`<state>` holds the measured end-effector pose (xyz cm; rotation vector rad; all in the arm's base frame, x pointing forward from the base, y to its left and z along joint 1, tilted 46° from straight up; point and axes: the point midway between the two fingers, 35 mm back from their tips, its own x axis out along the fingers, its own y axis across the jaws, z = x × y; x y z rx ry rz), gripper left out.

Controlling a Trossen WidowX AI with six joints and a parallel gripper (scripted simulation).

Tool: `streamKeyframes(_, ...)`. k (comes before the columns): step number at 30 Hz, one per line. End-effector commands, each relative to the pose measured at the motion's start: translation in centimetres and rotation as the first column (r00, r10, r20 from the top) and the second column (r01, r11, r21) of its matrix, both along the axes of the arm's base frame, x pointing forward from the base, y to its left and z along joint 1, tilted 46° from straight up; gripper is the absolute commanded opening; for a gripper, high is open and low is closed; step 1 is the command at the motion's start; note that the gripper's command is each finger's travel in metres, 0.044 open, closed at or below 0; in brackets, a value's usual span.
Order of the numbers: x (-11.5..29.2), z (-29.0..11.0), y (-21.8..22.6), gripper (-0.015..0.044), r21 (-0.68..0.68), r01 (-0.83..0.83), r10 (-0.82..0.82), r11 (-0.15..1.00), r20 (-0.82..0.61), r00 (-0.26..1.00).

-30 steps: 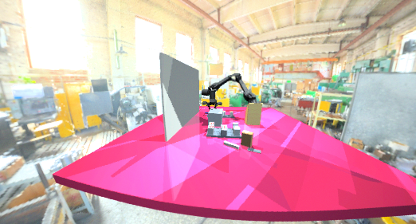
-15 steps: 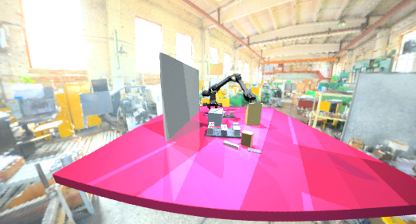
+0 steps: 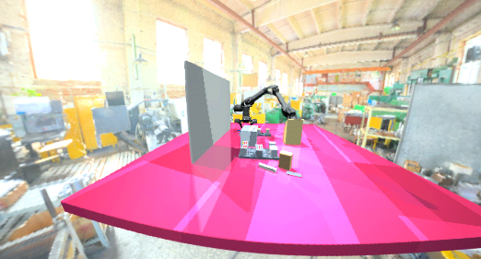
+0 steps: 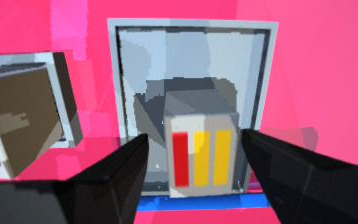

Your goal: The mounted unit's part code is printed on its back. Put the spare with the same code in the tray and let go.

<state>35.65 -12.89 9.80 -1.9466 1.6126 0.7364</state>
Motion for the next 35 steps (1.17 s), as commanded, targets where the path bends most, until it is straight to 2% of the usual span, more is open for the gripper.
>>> streamKeyframes(1, 0.0, 0.0, 0.0, 0.0394, 0.0, 0.0, 0.0, 1.0, 0.001, 1.0)
streamKeyframes(3, 0.0, 0.0, 0.0, 0.044, 0.0, 0.0, 0.0, 1.0, 0.001, 1.0)
streamKeyframes(5, 0.0, 0.7, 0.9, 0.044, 0.004, 0.0, 0.0, 1.0, -0.001, 1.0)
streamKeyframes(10, -1.4, 6.4, 7.0, 0.044, 0.01, -0.004, 0.004, 1.0, -0.011, 1.0)
streamKeyframes(12, -1.7, 7.2, 7.8, 0.044, 0.007, -0.005, 0.005, 1.0, -0.012, 1.0)
streamKeyframes(35, -1.6, 6.7, 7.7, 0.044, 0.01, -0.013, 0.014, 1.0, -0.021, 1.0)
